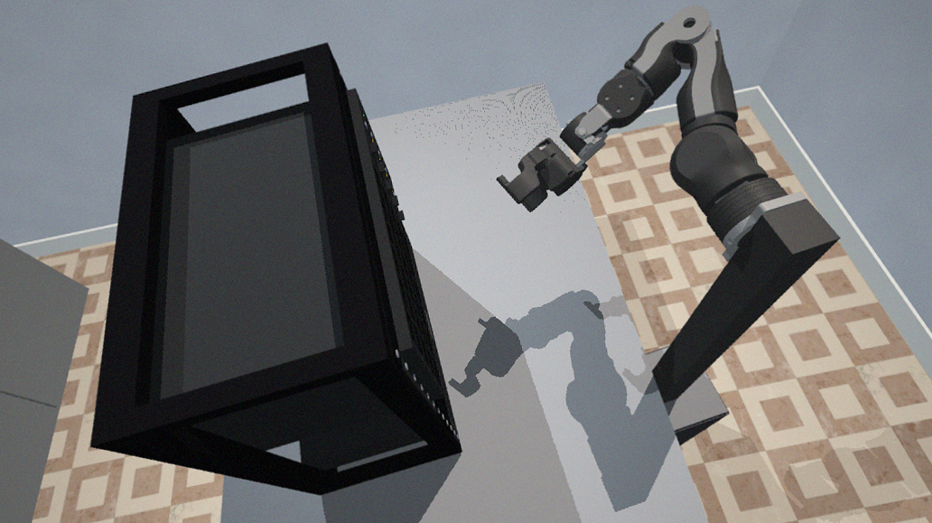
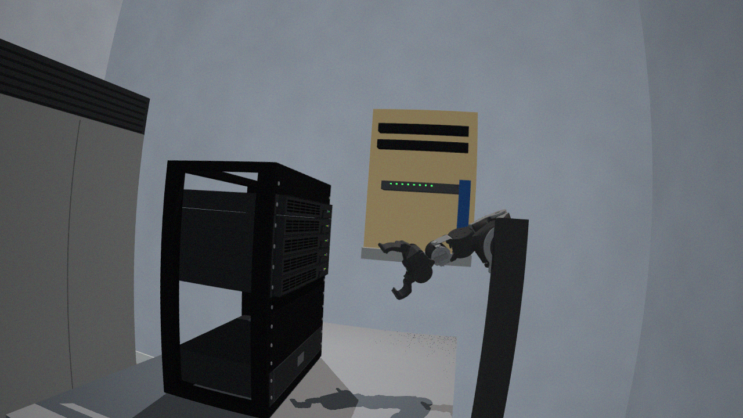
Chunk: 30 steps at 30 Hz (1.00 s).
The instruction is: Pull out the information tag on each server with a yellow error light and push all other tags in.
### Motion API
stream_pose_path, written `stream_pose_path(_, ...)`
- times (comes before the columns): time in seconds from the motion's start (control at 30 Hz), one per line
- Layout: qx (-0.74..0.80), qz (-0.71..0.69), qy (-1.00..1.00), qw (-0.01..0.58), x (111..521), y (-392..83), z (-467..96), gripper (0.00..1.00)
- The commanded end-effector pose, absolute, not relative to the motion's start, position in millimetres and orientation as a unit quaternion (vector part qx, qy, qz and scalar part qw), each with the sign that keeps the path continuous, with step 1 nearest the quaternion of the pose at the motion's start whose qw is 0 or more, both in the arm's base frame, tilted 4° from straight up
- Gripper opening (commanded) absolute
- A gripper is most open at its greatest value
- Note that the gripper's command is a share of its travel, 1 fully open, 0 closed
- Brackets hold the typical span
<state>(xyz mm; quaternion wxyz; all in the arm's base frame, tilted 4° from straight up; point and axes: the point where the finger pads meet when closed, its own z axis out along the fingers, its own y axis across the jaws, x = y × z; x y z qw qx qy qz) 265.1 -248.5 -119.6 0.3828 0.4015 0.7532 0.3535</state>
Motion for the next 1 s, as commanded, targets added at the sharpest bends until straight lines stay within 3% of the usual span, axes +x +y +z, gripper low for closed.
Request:
stream_pose_path(0.0,0.424,0.382,0.715,0.404,273,-254,-108,1.00)
stream_pose_path(0.5,0.506,0.457,0.549,0.484,304,-290,-58,1.00)
stream_pose_path(0.97,0.523,0.471,0.506,0.499,310,-299,-47,1.00)
